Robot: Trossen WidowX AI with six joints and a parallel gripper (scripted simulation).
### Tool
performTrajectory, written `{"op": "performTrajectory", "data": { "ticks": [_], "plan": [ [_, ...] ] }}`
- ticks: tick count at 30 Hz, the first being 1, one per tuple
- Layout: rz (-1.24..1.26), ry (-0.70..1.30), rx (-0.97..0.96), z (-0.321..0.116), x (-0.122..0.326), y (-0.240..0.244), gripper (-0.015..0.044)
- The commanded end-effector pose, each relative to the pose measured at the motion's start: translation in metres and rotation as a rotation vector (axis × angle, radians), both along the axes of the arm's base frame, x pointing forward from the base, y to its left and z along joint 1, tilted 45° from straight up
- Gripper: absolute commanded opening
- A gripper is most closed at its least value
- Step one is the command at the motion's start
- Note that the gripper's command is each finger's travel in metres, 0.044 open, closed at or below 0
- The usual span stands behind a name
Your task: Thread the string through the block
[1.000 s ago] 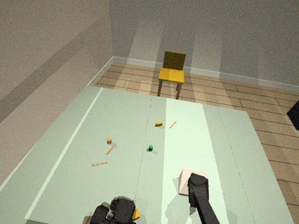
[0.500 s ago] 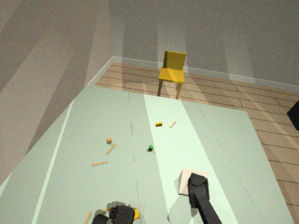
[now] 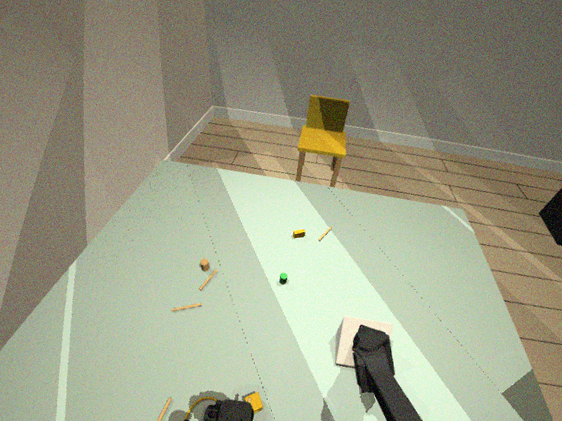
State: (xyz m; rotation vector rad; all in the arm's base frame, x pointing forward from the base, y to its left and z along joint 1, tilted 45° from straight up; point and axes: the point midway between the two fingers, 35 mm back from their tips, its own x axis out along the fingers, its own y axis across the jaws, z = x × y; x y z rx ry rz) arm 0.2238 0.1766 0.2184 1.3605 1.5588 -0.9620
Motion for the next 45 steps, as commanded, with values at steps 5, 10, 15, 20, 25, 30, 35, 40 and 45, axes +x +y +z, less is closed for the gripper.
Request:
{"op": "performTrajectory", "data": {
  "ticks": [5, 10, 15, 20, 25, 30, 35, 40, 45],
  "plan": [
    [0.039, -0.042, 0.009, 0.008, -0.004, 0.005, 0.0],
    [0.061, -0.06, 0.014, 0.012, -0.007, 0.008, 0.0],
    [0.083, -0.079, 0.019, 0.016, -0.011, 0.011, 0.0],
    [0.104, -0.098, 0.026, 0.02, -0.014, 0.014, 0.0],
    [0.126, -0.116, 0.033, 0.024, -0.018, 0.017, 0.0],
    [0.147, -0.135, 0.039, 0.028, -0.022, 0.02, 0.0],
    [0.168, -0.154, 0.047, 0.033, -0.026, 0.023, 0.0],
    [0.189, -0.172, 0.054, 0.037, -0.031, 0.025, 0.0],
    [0.21, -0.19, 0.062, 0.041, -0.035, 0.028, 0.0]
  ]
}}
